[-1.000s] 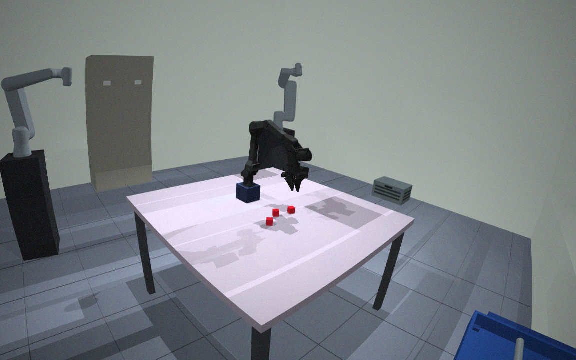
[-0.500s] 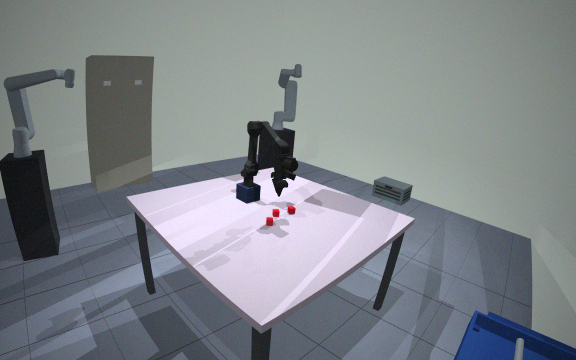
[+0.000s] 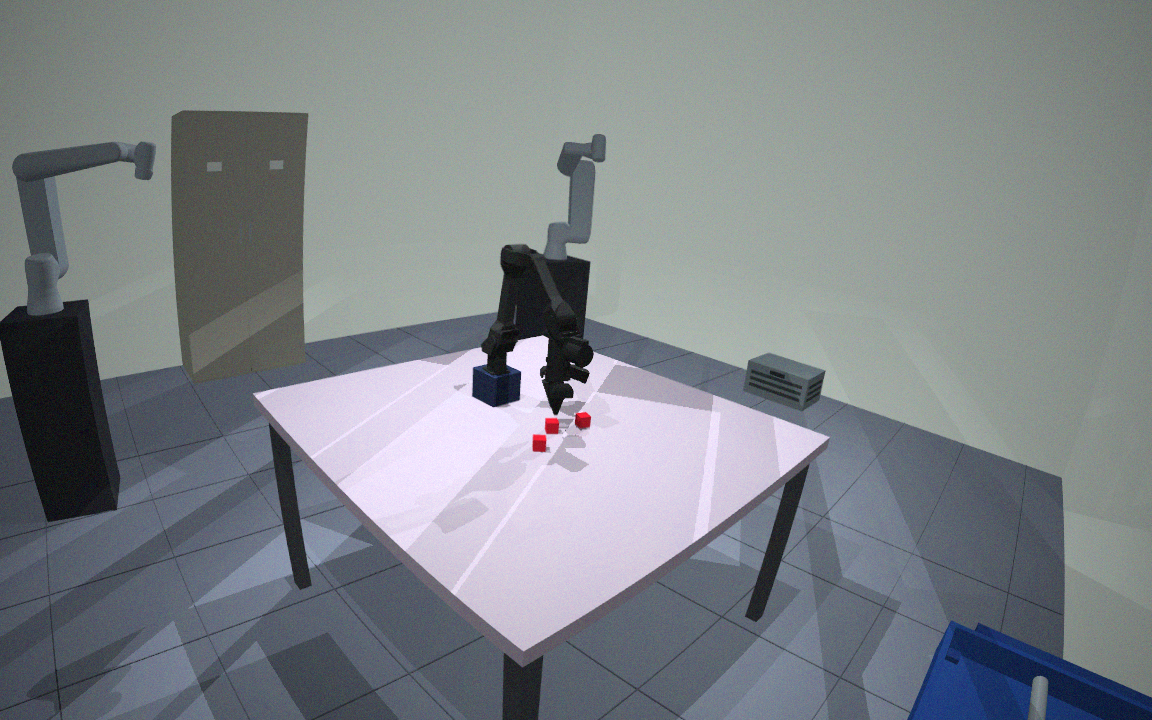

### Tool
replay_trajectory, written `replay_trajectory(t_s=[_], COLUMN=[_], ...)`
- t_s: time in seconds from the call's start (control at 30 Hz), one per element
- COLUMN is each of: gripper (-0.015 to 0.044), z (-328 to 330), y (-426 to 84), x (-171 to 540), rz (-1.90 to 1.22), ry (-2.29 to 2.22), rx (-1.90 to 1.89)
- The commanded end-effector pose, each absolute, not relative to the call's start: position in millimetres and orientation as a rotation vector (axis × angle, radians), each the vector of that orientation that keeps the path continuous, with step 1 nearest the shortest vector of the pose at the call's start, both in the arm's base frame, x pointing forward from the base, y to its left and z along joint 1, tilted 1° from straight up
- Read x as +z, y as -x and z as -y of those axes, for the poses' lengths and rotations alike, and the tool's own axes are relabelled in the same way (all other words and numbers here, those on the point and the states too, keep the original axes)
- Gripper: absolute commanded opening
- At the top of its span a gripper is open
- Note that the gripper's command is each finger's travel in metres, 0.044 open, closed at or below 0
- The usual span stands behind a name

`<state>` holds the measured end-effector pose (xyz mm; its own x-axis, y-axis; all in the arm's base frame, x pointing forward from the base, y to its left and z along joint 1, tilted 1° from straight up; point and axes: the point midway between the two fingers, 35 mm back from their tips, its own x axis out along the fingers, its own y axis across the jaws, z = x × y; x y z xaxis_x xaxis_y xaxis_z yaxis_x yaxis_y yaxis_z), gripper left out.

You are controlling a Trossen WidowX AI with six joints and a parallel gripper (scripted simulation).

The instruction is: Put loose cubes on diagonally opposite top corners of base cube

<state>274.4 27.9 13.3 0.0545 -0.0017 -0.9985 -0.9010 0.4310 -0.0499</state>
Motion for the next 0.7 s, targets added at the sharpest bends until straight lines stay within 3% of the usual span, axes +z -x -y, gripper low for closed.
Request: replay_trajectory(t_s=[0.0,0.67], gripper=[0.0265,0.0265], z=[-28,-28], y=[-272,-273], x=[0,-28], rz=[-1.350,-1.351], ry=[0.884,0.884], rx=[0.846,0.846])
